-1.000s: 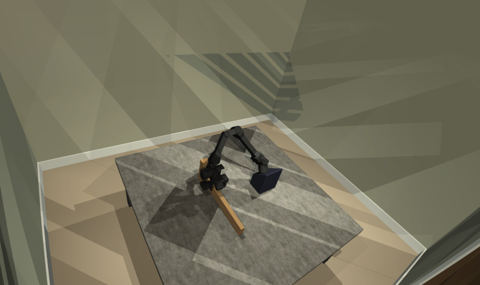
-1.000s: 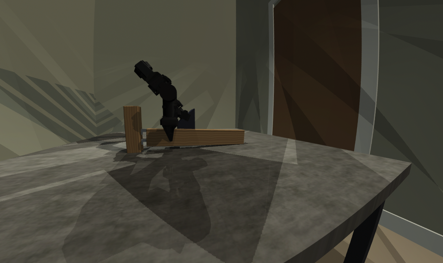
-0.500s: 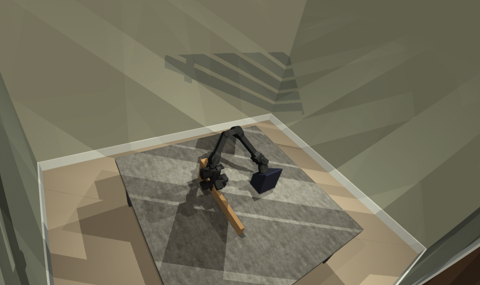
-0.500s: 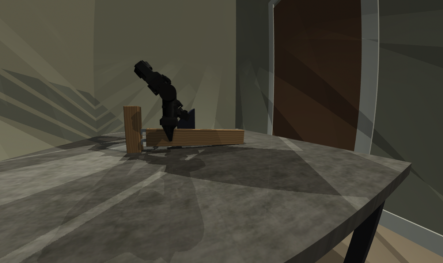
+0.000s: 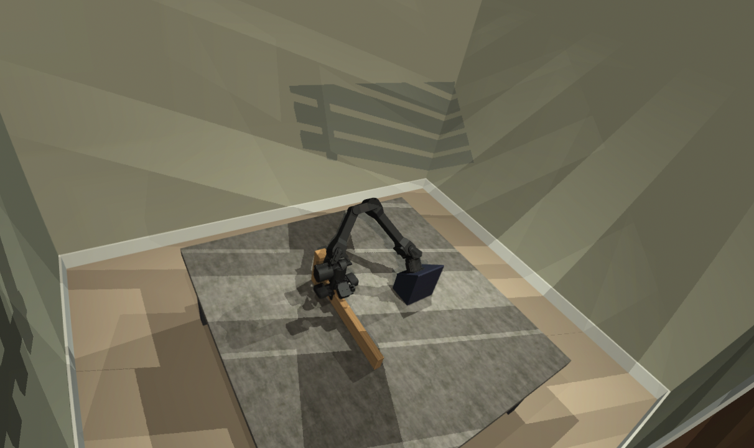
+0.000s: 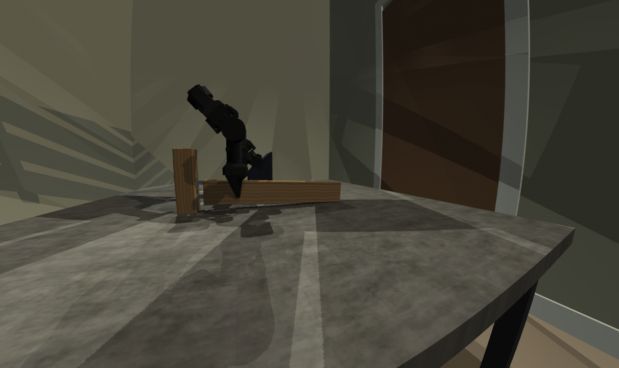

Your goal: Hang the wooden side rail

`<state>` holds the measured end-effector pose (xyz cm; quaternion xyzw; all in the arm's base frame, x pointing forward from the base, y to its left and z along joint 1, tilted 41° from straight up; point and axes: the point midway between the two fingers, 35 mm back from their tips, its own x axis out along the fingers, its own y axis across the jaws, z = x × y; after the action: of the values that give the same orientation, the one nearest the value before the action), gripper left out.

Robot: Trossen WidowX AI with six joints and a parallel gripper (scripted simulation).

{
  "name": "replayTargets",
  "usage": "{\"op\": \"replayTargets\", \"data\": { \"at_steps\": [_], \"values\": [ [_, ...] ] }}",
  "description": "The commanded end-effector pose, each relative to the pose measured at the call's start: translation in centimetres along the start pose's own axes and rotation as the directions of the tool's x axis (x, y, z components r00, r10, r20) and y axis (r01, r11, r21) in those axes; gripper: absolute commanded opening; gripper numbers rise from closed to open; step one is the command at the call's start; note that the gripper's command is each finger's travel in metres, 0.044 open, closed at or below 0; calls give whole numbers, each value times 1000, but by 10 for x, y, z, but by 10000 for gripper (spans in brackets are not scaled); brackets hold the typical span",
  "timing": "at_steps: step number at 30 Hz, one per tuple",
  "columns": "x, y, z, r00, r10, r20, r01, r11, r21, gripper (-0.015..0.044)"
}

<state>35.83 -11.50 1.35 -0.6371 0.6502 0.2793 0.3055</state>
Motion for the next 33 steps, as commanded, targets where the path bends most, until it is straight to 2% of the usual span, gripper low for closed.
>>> {"op": "replayTargets", "data": {
  "at_steps": [1, 33],
  "values": [
    [-3, -2, -2, 1000, -8, -2, 8, 1000, 0, 0],
    [-2, -1, -6, 1000, -8, -2, 8, 1000, 0, 0]
  ]
}}
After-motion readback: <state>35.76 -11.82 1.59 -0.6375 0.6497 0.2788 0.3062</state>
